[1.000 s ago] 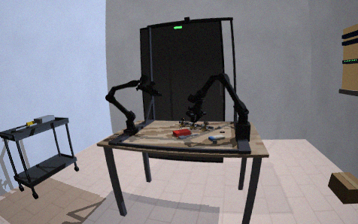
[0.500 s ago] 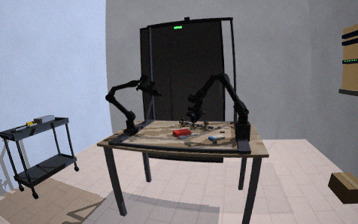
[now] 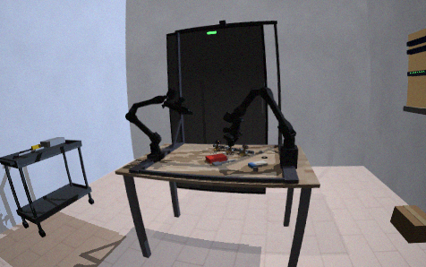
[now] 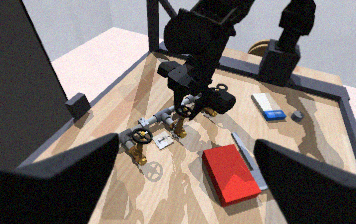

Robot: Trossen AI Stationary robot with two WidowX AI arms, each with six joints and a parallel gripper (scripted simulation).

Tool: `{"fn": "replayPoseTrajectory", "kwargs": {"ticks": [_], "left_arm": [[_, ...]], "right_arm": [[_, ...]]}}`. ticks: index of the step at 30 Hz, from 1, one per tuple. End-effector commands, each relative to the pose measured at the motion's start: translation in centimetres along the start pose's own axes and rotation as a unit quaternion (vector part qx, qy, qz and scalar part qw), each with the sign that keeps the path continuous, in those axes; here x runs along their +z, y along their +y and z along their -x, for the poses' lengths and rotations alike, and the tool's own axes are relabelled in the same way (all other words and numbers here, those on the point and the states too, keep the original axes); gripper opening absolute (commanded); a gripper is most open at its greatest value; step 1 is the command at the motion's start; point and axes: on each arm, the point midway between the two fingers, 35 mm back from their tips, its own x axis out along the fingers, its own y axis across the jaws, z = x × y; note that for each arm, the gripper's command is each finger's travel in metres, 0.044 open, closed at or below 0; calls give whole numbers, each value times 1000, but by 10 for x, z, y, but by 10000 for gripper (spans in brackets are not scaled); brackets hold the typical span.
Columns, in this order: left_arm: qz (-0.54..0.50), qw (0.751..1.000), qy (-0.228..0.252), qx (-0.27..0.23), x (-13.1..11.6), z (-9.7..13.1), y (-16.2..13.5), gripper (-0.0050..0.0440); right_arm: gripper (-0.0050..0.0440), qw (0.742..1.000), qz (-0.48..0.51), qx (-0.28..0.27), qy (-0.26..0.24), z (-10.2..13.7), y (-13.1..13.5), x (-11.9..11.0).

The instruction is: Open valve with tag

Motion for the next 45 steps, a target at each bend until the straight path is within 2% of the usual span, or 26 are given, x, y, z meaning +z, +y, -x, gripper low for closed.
{"fn": "replayPoseTrajectory", "kwargs": {"ticks": [1, 11, 15, 29, 31, 45], "left_arm": [[88, 996, -15, -1, 7, 15, 4, 176], [220, 975, -15, -2, 7, 15, 4, 176], [238, 971, -15, -2, 7, 15, 4, 176], [427, 904, -15, -4, 6, 15, 5, 176], [427, 904, -15, -4, 6, 15, 5, 176], [600, 800, -13, -7, 6, 15, 5, 176]], "right_arm": [[400, 1000, 0, -1, -13, 5, 0, 7], [400, 1000, 0, -1, -13, 5, 0, 7], [400, 1000, 0, -1, -13, 5, 0, 7], [400, 1000, 0, -1, -13, 5, 0, 7], [400, 1000, 0, -1, -13, 5, 0, 7], [400, 1000, 0, -1, -13, 5, 0, 7]]}}
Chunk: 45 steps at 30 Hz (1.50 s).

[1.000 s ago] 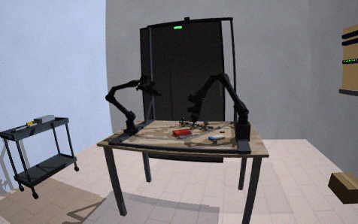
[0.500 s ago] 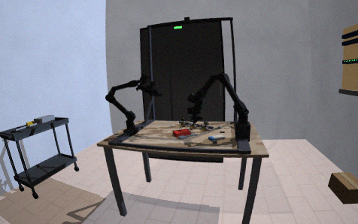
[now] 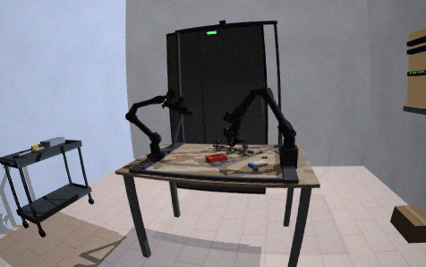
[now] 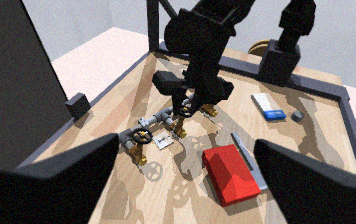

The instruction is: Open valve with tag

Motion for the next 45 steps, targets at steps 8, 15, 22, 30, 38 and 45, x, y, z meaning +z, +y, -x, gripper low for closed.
{"fn": "replayPoseTrajectory", "kwargs": {"ticks": [8, 15, 22, 30, 38, 45], "left_arm": [[132, 991, -6, -11, 6, 15, -3, 176], [158, 987, -6, -10, 6, 15, -3, 176], [158, 987, -6, -10, 6, 15, -3, 176], [158, 987, -6, -7, 6, 13, -1, 320], [156, 988, -5, -7, 5, 7, -6, 338], [87, 994, 25, -55, -1, 59, -30, 338]], "right_arm": [[400, 1000, 0, -1, -13, 5, 0, 7], [400, 1000, 0, -1, -13, 5, 0, 7], [400, 1000, 0, -1, -13, 5, 0, 7], [400, 1000, 0, -1, -13, 5, 0, 7], [400, 1000, 0, -1, -13, 5, 0, 7], [400, 1000, -10, -19, -6, -9, -10, 0]]}}
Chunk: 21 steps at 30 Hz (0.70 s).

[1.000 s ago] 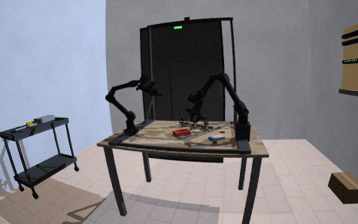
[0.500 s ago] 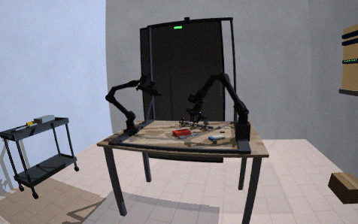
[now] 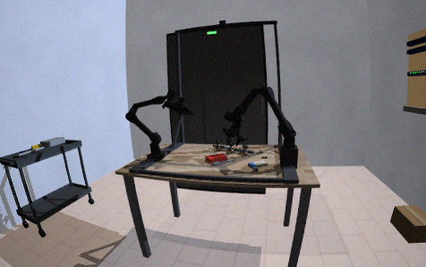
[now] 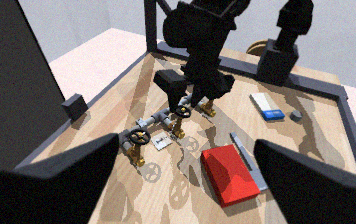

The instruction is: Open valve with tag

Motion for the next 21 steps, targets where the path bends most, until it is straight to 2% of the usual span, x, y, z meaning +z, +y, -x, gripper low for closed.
{"fn": "replayPoseTrajectory", "kwargs": {"ticks": [1, 5, 7, 9, 11, 16, 21], "left_arm": [[-55, 996, 21, -63, -3, 53, -34, 338], [-139, 988, 31, -55, -5, 56, -28, 338], [-181, 982, 36, -36, -5, 48, -17, 338], [-181, 982, 36, -36, -5, 48, -17, 338], [-225, 973, 38, -34, -6, 47, -15, 338], [-332, 942, 39, -31, -6, 47, -11, 338], [-435, 899, 40, -27, -5, 45, -4, 338]], "right_arm": [[400, 1000, -10, -19, -4, -9, -11, 0], [400, 999, -16, -32, -4, -19, -19, -3], [400, 999, -17, -35, -4, -21, -21, -4], [400, 999, -17, -35, -4, -21, -21, -4], [400, 999, -17, -36, -9, -21, -22, -1], [400, 999, -18, -36, -7, -22, -22, -3], [400, 999, -17, -36, -10, -21, -22, -1]]}}
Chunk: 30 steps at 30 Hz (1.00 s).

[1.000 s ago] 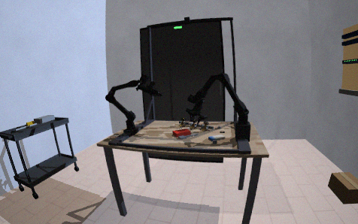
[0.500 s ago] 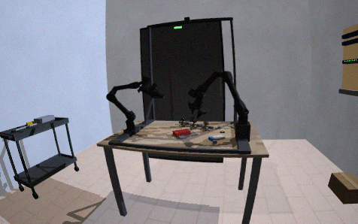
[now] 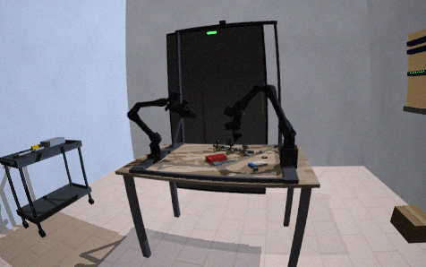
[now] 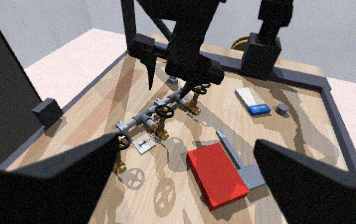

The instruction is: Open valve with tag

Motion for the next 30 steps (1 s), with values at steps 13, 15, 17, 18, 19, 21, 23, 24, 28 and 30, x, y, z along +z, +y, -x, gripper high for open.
{"fn": "replayPoseTrajectory", "kwargs": {"ticks": [13, 15, 17, 18, 19, 21, 23, 24, 28, 30], "left_arm": [[-319, 948, 2, 9, 1, 7, 8, 338], [-362, 932, 3, 12, 1, 7, 9, 338], [-403, 915, 3, 14, 2, 7, 10, 338], [-423, 906, 3, 15, 2, 7, 11, 338], [-443, 896, 4, 16, 2, 7, 12, 338], [-463, 886, 4, 18, 3, 7, 12, 338], [-484, 875, 2, 18, 4, 7, 12, 338], [-503, 864, 4, 20, 3, 7, 13, 338], [-578, 815, 4, 26, 5, 6, 15, 338], [-614, 789, 5, 29, 6, 6, 17, 338]], "right_arm": [[400, 1000, 0, 0, -12, 4, 0, 8], [400, 1000, 0, 0, -12, 4, 0, 8], [400, 1000, 0, 0, -12, 4, 0, 8], [400, 1000, 0, 0, -12, 4, 0, 8], [400, 1000, 0, 0, -12, 4, 0, 8], [400, 1000, 0, 0, -12, 4, 0, 8], [400, 1000, 0, 0, -12, 4, 0, 8], [400, 1000, 0, 0, -12, 4, 0, 8], [400, 1000, 0, 0, -12, 4, 0, 8], [400, 1000, 0, 0, -12, 4, 0, 8]]}}
